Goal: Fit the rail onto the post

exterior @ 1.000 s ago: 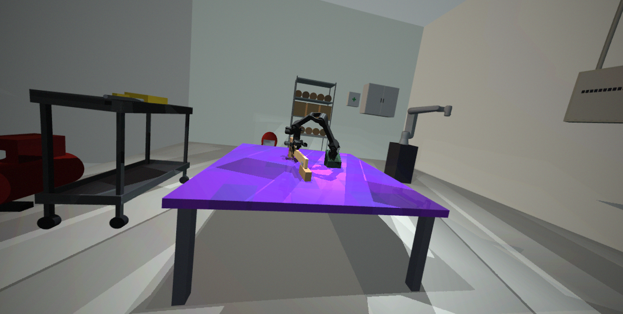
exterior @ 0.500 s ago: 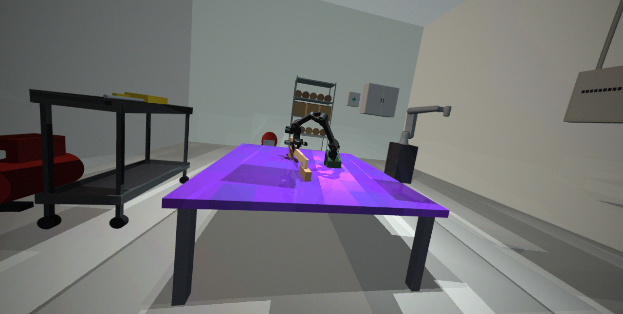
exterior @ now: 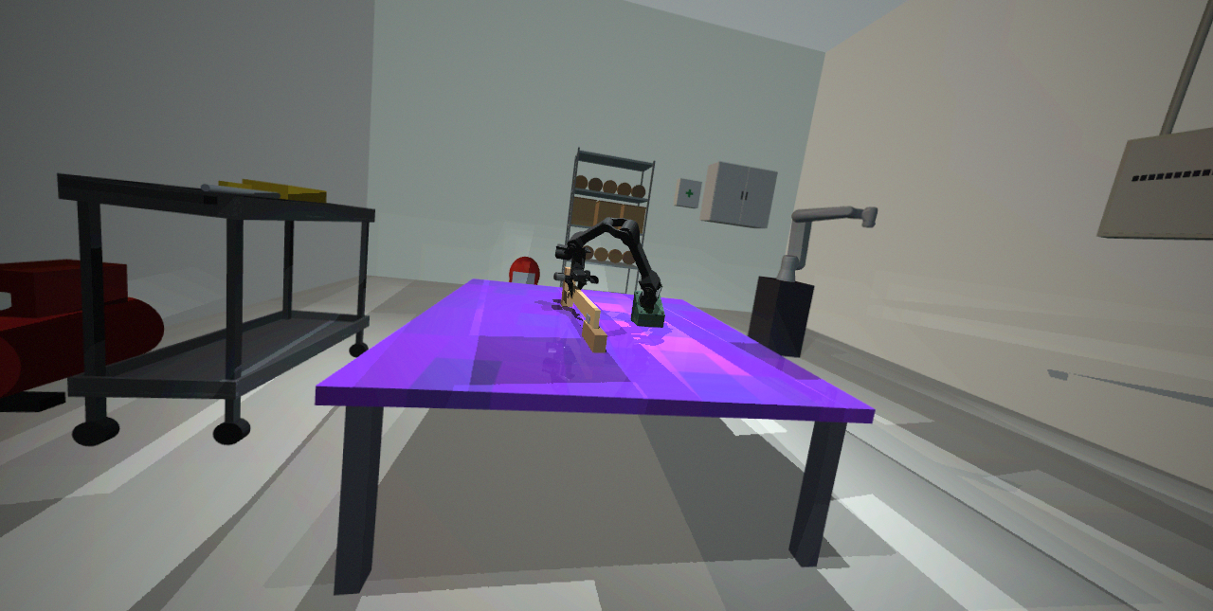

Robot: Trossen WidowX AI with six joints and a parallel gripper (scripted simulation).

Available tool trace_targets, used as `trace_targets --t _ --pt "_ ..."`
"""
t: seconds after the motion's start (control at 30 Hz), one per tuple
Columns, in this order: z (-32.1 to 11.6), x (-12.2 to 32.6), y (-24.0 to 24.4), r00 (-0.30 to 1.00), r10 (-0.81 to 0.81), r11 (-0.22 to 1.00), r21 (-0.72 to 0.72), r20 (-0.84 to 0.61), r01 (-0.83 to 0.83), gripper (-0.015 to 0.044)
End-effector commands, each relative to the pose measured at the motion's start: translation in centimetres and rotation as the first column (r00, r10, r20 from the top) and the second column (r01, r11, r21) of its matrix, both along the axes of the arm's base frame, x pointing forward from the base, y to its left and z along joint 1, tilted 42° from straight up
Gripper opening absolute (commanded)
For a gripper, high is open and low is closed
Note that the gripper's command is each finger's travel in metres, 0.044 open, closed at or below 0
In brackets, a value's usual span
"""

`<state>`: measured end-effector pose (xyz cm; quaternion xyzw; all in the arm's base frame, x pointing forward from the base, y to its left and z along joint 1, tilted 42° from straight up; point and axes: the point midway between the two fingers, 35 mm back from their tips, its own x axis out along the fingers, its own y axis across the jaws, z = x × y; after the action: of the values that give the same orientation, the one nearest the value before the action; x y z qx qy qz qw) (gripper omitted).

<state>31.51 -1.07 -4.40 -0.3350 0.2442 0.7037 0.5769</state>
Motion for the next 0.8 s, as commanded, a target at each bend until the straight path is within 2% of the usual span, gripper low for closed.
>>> trace_targets --t 0.0,0.77 --pt "-0.10 0.04 -0.01 1.000 -0.003 1.000 -0.002 0.003 0.003 0.0000" --pt "0.05 0.00 -0.16 1.000 -0.003 1.000 -0.002 0.003 0.003 0.0000"
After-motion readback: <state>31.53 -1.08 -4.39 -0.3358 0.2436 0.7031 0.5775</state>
